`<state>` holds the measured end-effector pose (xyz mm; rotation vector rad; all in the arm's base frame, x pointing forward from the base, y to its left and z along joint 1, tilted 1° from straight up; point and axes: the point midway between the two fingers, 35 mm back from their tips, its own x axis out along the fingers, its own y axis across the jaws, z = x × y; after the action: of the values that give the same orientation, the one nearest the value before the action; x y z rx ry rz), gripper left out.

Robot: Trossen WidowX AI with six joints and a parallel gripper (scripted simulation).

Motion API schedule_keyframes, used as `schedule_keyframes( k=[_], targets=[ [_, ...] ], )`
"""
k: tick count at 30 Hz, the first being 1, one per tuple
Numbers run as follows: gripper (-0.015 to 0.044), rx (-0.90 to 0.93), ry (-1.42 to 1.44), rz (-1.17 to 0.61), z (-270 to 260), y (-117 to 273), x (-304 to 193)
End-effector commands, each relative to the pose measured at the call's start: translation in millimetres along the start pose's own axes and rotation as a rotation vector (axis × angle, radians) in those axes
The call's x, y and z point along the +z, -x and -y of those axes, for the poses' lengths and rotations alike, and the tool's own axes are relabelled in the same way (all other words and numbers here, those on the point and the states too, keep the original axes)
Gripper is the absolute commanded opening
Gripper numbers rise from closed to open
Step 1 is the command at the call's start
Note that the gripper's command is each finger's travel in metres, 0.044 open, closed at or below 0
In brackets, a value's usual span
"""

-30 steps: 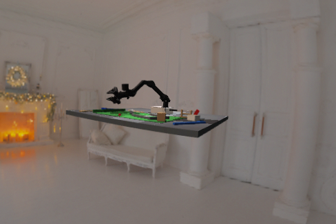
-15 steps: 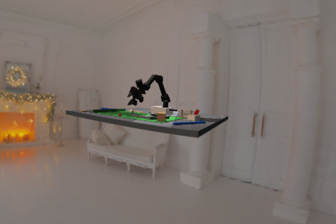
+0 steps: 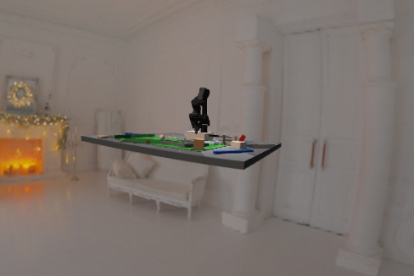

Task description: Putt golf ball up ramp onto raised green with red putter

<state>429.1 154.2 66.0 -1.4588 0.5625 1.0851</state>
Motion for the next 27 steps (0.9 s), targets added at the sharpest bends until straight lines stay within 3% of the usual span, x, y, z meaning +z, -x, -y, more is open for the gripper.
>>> schedule_keyframes(
  k=[1,9,27],
  targets=[
    [0.0440,0.159,-0.064,0.086,-53,27,47],
    [0.0440,0.483,-0.171,0.142,-156,80,102],
    [0.0440,0.491,-0.174,0.142,-168,58,102]
  ],
)
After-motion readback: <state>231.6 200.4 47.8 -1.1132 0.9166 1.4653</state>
